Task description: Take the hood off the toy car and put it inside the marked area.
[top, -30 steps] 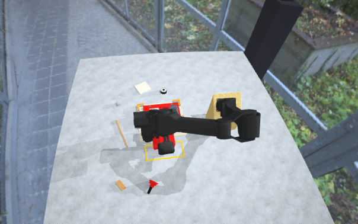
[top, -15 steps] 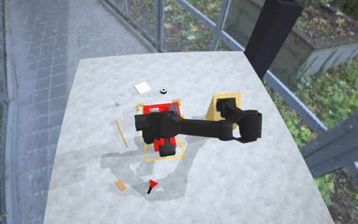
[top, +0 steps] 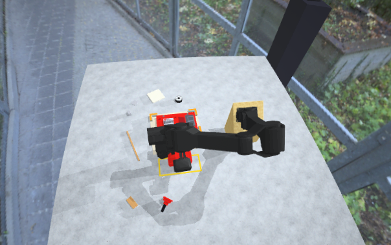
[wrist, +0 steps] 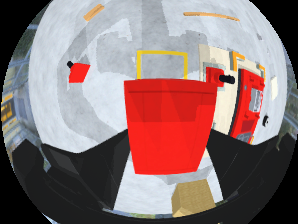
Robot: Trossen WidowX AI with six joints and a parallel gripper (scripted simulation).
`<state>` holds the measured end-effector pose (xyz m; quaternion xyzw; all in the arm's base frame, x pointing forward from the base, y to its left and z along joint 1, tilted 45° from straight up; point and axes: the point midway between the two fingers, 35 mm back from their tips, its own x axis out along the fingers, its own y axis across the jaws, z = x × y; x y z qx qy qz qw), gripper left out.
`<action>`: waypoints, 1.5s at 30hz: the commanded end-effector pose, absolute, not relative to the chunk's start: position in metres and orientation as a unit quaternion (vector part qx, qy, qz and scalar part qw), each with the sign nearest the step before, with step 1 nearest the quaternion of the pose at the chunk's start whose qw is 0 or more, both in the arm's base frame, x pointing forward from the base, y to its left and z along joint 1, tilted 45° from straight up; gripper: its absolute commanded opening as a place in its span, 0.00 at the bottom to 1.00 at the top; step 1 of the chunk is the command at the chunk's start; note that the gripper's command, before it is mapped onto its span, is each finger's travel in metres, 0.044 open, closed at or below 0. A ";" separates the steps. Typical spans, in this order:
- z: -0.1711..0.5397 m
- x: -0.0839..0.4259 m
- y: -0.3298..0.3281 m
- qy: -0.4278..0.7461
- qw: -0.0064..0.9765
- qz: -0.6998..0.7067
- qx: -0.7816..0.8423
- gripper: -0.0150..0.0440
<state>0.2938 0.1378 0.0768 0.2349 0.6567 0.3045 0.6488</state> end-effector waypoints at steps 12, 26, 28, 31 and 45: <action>0.070 0.294 0.144 0.657 0.648 0.303 0.237 0.25; 0.064 0.294 0.150 0.657 0.648 0.303 0.237 0.25; 0.064 0.294 0.151 0.657 0.648 0.303 0.237 0.25; 0.062 0.294 0.152 0.657 0.648 0.303 0.237 0.25; 0.057 0.294 0.158 0.657 0.648 0.303 0.237 0.25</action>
